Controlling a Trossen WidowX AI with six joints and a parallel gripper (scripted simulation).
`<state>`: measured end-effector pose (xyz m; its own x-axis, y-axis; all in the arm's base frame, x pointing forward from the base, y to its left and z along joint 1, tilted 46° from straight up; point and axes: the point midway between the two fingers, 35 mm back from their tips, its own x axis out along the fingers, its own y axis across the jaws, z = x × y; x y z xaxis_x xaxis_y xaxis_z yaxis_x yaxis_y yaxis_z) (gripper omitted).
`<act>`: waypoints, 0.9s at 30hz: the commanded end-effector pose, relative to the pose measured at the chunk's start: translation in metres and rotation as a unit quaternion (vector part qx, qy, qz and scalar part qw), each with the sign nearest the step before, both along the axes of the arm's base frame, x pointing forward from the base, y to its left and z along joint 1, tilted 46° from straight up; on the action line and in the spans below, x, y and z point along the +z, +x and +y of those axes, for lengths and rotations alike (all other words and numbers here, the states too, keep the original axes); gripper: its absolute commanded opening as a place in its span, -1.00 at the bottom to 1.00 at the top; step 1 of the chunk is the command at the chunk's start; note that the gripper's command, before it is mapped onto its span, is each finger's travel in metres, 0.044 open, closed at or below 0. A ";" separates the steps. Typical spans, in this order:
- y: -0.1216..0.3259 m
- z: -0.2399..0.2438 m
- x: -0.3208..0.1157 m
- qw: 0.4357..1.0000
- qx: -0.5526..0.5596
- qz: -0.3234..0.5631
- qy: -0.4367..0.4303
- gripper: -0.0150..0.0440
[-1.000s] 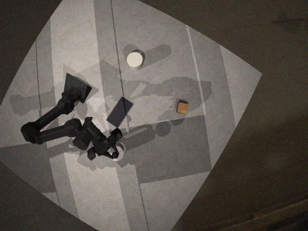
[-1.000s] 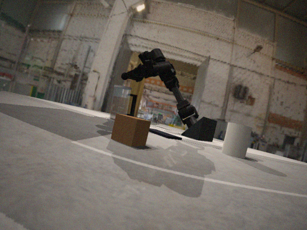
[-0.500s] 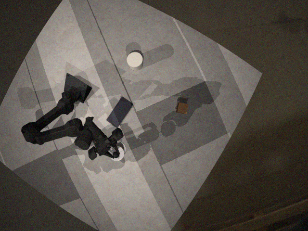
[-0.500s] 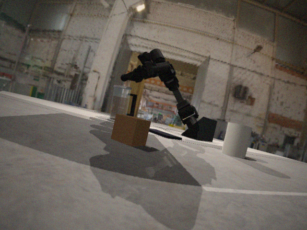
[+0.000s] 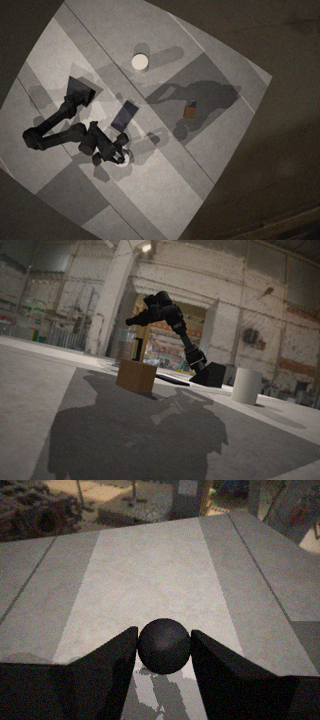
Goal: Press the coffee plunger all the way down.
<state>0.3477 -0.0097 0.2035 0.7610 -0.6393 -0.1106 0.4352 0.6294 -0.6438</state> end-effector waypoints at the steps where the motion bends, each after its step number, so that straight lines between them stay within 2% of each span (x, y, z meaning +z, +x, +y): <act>1: 0.000 -0.003 -0.003 1.000 -0.008 0.007 -0.004 -0.06; 24: 0.001 0.000 -0.001 1.000 -0.003 0.002 -0.002 -0.06; 27: 0.001 0.000 -0.001 1.000 -0.003 0.002 -0.002 0.21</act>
<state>0.3484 -0.0102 0.2027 0.7549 -0.6464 -0.1106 0.4385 0.6230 -0.6477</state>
